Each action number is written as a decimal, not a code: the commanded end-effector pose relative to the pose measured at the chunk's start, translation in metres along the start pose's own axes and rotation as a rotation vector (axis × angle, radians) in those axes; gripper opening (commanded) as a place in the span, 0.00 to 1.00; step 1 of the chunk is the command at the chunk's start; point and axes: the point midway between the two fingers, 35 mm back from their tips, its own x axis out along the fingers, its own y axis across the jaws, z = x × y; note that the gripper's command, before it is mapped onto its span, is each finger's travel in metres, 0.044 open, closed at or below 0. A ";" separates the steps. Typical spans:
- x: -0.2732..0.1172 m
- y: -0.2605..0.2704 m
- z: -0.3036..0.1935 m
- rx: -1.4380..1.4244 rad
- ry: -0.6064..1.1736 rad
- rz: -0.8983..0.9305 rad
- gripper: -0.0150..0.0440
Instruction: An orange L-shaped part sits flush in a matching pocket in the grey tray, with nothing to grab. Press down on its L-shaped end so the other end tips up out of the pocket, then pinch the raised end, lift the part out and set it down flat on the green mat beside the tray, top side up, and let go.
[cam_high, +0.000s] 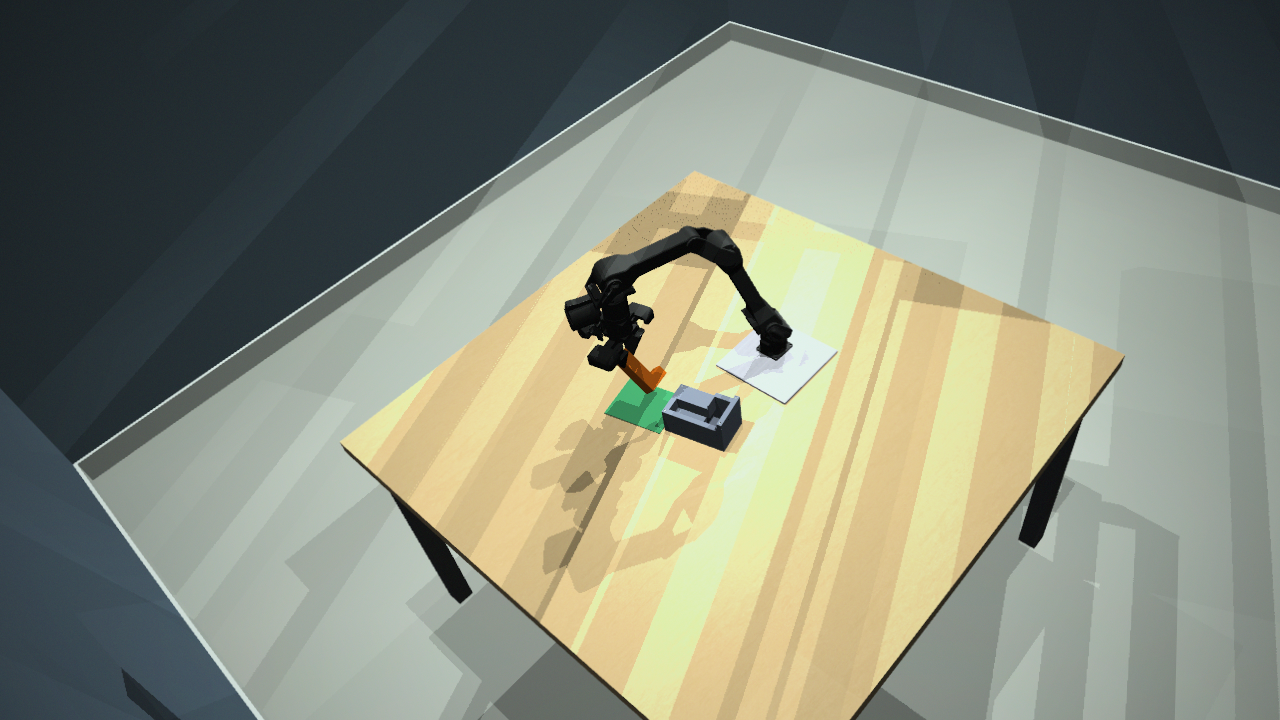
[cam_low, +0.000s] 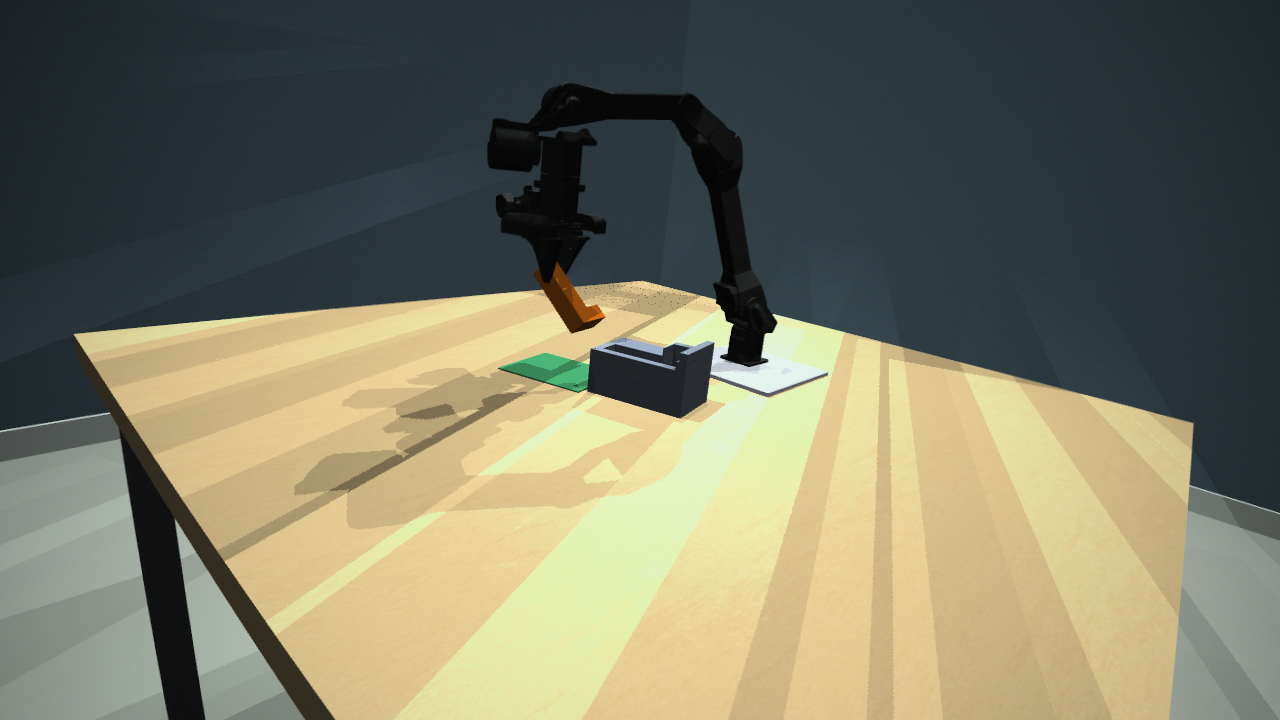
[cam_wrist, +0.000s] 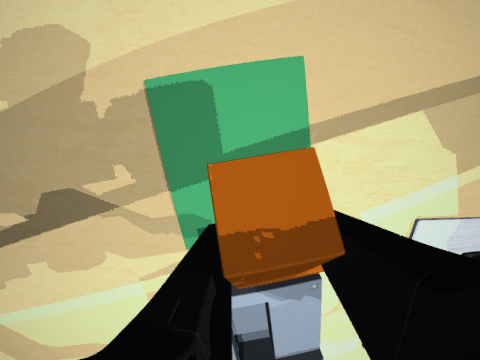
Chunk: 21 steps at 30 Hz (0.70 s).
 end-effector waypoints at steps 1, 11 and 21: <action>0.008 -0.001 -0.001 -0.005 0.005 -0.004 0.25; 0.024 -0.001 -0.001 -0.005 0.005 -0.004 0.25; 0.039 -0.001 -0.001 -0.005 0.005 -0.004 0.25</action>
